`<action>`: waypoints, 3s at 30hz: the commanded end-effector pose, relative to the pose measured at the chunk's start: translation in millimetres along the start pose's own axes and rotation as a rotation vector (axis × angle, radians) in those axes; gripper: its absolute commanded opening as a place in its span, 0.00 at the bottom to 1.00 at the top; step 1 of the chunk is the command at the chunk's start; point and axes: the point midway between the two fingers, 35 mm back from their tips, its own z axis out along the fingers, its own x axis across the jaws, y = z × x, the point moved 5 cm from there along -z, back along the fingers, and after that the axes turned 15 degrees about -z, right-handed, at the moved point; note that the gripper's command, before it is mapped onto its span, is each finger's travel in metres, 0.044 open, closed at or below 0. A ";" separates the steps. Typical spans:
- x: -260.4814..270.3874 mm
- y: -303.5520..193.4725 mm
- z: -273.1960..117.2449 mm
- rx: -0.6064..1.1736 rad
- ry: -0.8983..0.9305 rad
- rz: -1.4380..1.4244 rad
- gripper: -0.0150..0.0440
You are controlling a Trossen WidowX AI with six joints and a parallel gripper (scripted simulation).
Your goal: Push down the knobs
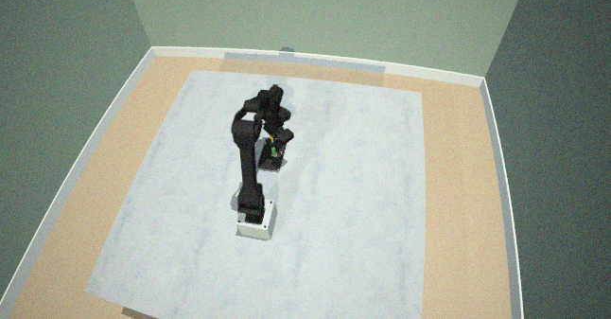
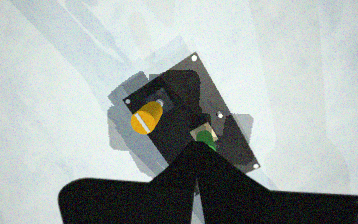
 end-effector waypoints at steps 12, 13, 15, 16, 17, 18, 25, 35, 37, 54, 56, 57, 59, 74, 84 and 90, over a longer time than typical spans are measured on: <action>9.1 6.7 -7.1 0.005 -0.011 0.502 0.25; 9.7 7.1 -7.7 0.005 -0.011 0.536 0.25; 10.9 7.9 -8.7 0.005 -0.013 0.605 0.25; 11.6 8.3 -9.3 0.005 -0.013 0.640 0.25; 12.2 8.7 -9.8 0.005 -0.014 0.675 0.25; 12.8 9.1 -10.4 0.005 -0.015 0.709 0.25; 17.2 11.9 -14.1 0.004 -0.020 0.951 0.25; 23.6 15.5 -19.6 0.001 -0.026 1.297 0.25; 24.9 16.2 -20.7 0.000 -0.027 1.366 0.25; 35.4 21.4 -29.9 -0.013 -0.041 1.954 0.25; 36.6 21.9 -31.0 -0.015 -0.043 2.023 0.25; 37.2 22.2 -31.5 -0.016 -0.043 2.057 0.25; 38.4 22.7 -32.6 -0.019 -0.045 2.126 0.25; 38.7 22.6 -13.1 -0.021 -0.046 2.178 0.25; 38.3 22.3 0.2 -0.021 -0.046 2.178 0.25; 38.0 22.0 7.6 -0.021 -0.046 2.178 0.25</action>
